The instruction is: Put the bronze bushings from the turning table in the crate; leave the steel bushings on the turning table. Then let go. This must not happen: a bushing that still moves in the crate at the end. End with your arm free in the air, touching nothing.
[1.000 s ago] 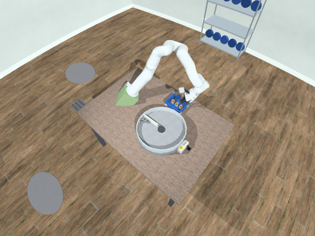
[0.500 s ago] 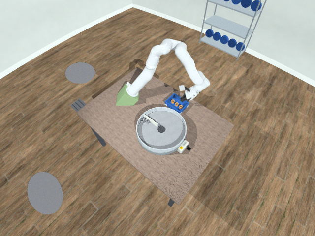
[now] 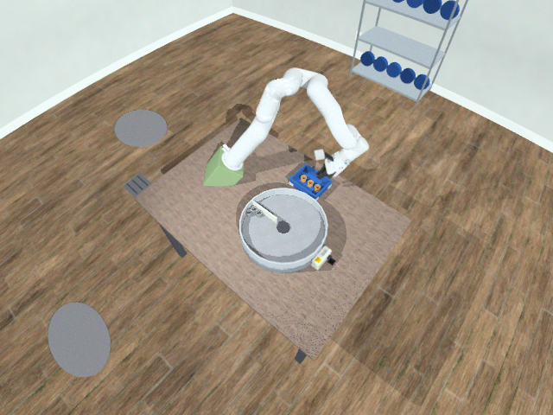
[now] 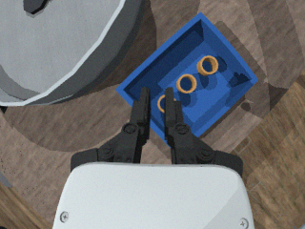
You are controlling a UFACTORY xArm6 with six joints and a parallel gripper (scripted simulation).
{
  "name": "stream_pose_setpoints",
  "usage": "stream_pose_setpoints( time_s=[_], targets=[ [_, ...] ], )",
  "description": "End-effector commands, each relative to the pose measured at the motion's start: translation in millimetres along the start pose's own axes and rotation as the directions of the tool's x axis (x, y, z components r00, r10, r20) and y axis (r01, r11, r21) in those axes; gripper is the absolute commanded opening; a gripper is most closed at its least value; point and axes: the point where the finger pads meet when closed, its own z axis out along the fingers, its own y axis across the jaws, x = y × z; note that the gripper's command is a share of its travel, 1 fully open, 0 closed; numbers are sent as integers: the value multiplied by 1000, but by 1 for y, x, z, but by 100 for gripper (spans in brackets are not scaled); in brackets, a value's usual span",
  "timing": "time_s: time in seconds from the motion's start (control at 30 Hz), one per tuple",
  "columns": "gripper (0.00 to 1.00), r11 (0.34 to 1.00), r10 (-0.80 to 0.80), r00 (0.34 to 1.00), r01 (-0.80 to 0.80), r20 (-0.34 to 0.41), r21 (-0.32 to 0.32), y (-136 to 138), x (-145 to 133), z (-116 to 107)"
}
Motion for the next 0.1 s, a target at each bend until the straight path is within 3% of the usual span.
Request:
stream_pose_setpoints(
  time_s=[0.0,0.07],
  targets=[
    [15,1000,0,1000,0,4,1,0,0,-2],
    [15,1000,0,1000,0,4,1,0,0,-2]
  ],
)
